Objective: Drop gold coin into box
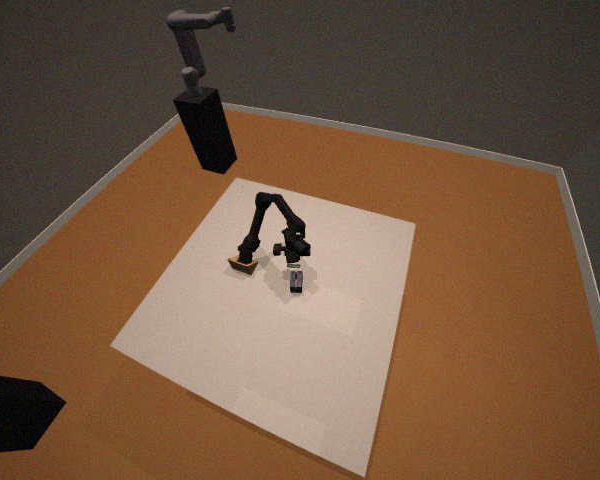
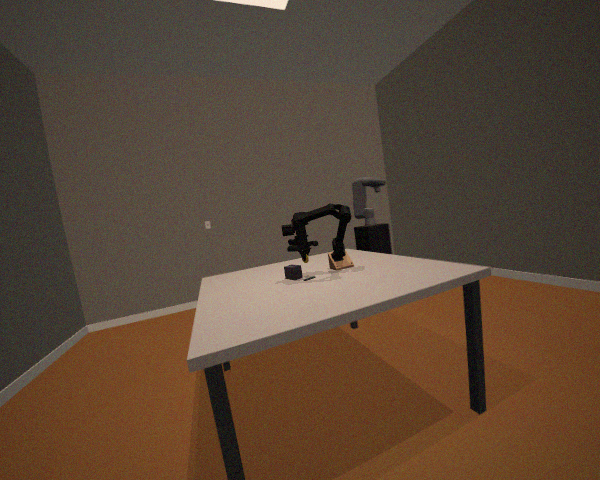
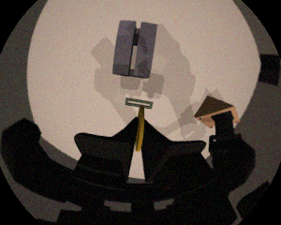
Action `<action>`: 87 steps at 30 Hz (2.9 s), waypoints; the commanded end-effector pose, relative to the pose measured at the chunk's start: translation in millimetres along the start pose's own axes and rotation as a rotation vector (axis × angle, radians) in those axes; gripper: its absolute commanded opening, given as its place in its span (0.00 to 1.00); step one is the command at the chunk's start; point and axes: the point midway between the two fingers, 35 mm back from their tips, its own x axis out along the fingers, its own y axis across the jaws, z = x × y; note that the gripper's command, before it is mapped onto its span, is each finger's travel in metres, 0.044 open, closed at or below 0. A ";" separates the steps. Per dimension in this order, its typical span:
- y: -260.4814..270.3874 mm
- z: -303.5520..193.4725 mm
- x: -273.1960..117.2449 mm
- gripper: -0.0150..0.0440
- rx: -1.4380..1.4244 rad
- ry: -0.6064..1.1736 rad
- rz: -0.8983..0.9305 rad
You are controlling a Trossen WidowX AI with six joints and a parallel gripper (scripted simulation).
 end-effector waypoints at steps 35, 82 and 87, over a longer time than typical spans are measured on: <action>19.8 94.4 -2.8 0.25 -0.004 -0.013 0.002; 19.5 105.7 1.6 0.25 -0.002 -0.002 0.004; 18.2 105.2 3.3 0.25 0.003 -0.002 0.004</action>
